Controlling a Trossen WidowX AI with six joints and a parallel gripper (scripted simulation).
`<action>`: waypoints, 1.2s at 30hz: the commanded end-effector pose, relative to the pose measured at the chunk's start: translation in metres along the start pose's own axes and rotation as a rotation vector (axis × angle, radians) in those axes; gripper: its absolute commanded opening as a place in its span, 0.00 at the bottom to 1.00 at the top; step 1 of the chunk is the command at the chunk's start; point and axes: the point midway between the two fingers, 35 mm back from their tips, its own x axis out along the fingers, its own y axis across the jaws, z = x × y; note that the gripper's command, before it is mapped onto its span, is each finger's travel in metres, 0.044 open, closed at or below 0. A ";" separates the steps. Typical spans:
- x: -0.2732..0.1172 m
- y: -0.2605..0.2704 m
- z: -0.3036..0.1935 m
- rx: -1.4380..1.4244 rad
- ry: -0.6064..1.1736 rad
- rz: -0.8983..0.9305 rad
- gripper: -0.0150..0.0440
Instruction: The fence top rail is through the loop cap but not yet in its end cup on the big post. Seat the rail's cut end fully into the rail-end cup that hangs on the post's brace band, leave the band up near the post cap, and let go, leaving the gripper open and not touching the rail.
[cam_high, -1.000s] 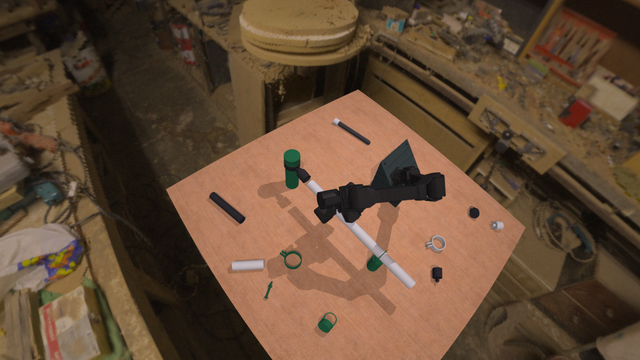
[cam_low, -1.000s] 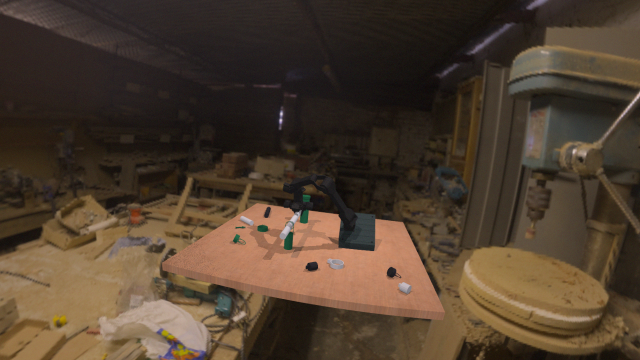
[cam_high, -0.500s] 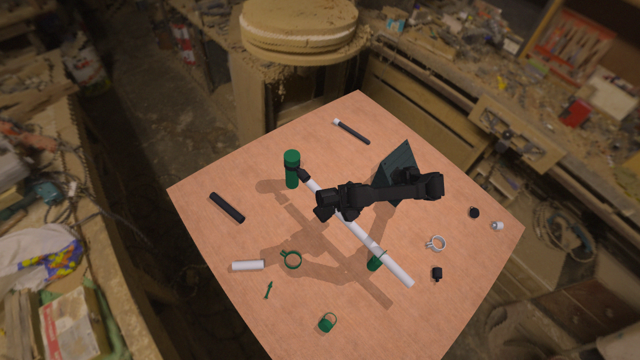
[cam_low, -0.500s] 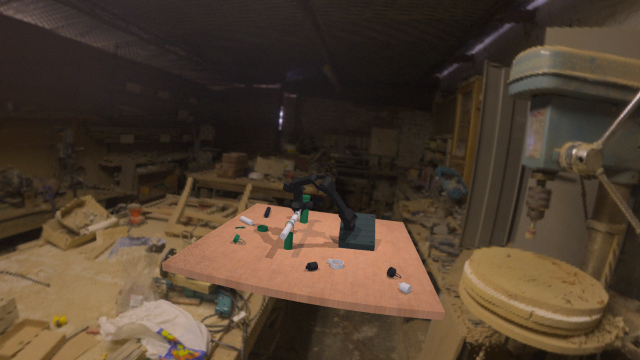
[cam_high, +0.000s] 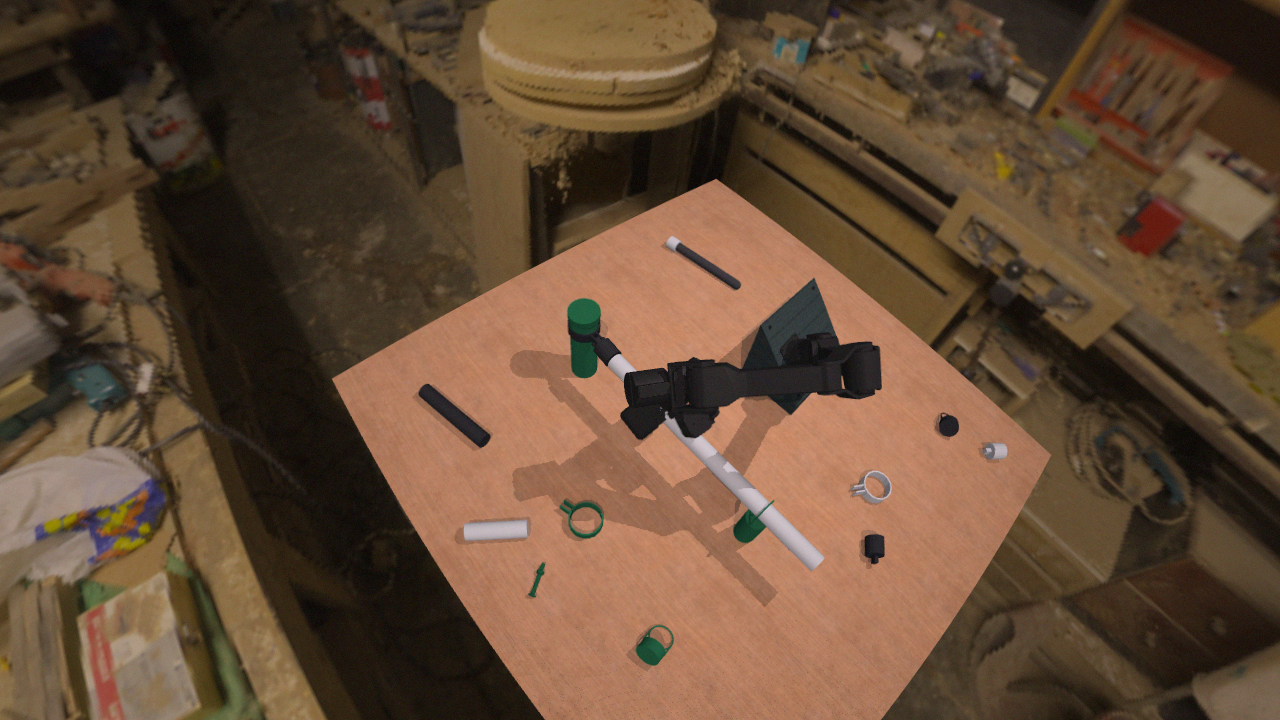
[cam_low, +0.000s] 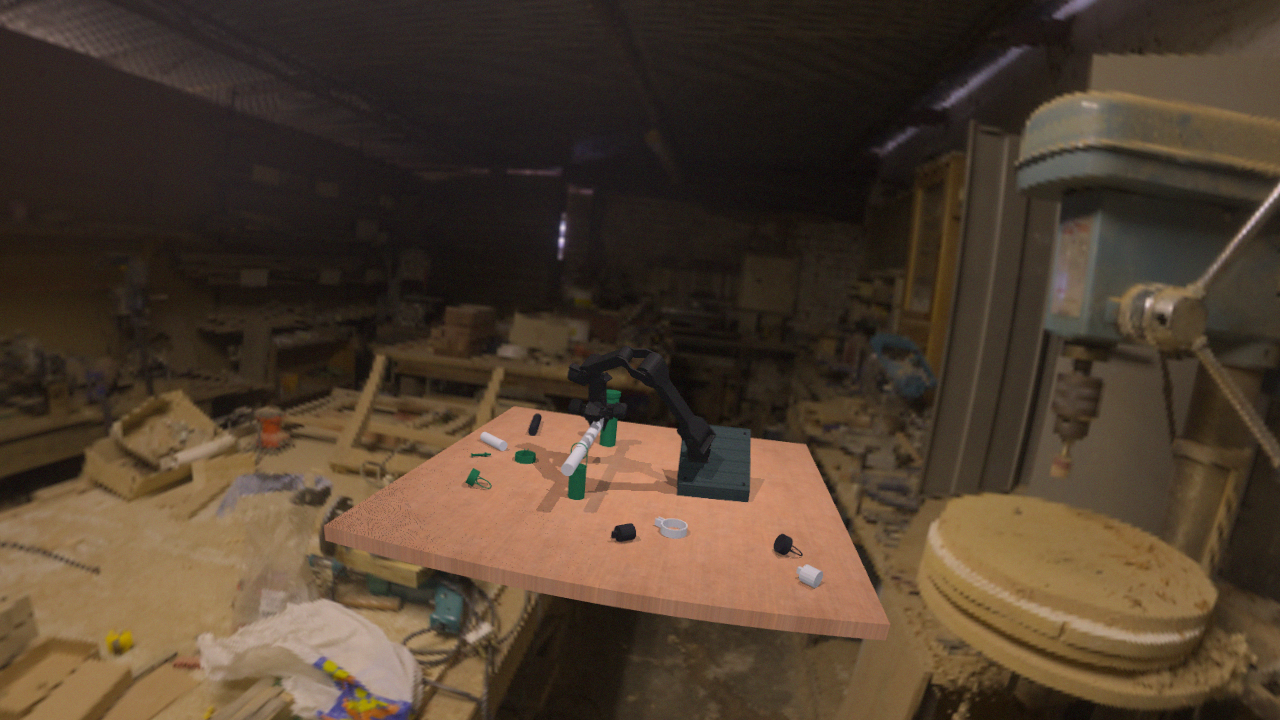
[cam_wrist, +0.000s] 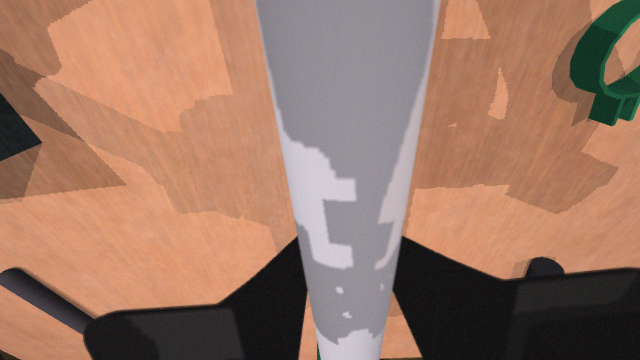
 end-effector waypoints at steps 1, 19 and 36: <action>-0.002 -0.001 -0.008 -0.002 0.017 -0.006 0.25; -0.002 -0.001 -0.008 -0.002 0.017 -0.006 0.25; 0.000 0.000 -0.002 -0.001 0.002 0.001 0.25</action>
